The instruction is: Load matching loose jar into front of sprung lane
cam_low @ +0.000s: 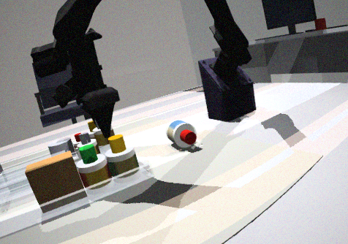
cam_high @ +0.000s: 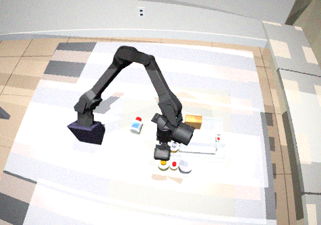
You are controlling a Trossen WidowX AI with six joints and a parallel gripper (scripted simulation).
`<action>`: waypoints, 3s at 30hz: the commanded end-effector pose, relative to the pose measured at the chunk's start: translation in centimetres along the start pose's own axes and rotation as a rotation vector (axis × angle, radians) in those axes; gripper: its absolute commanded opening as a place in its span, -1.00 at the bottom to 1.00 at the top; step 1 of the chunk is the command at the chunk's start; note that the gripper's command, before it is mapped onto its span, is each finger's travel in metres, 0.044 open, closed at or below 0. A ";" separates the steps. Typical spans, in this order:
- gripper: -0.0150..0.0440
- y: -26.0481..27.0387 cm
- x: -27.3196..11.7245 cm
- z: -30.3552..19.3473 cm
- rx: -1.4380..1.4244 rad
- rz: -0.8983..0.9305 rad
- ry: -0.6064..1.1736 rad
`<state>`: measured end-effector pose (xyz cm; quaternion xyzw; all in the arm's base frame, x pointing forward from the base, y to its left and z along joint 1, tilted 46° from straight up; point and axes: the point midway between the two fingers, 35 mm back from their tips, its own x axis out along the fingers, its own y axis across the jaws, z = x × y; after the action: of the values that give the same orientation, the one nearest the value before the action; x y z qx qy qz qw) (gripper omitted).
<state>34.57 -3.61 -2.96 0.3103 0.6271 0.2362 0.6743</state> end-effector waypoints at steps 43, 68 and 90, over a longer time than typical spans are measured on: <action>-0.49 0.0 0.0 0.9 -0.014 0.005 -0.022; -0.49 0.0 0.7 0.9 -0.014 0.005 -0.022; -0.49 0.1 1.3 0.9 -0.014 0.005 -0.022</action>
<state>35.15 -2.80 -3.88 0.3099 0.6243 0.2369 0.6769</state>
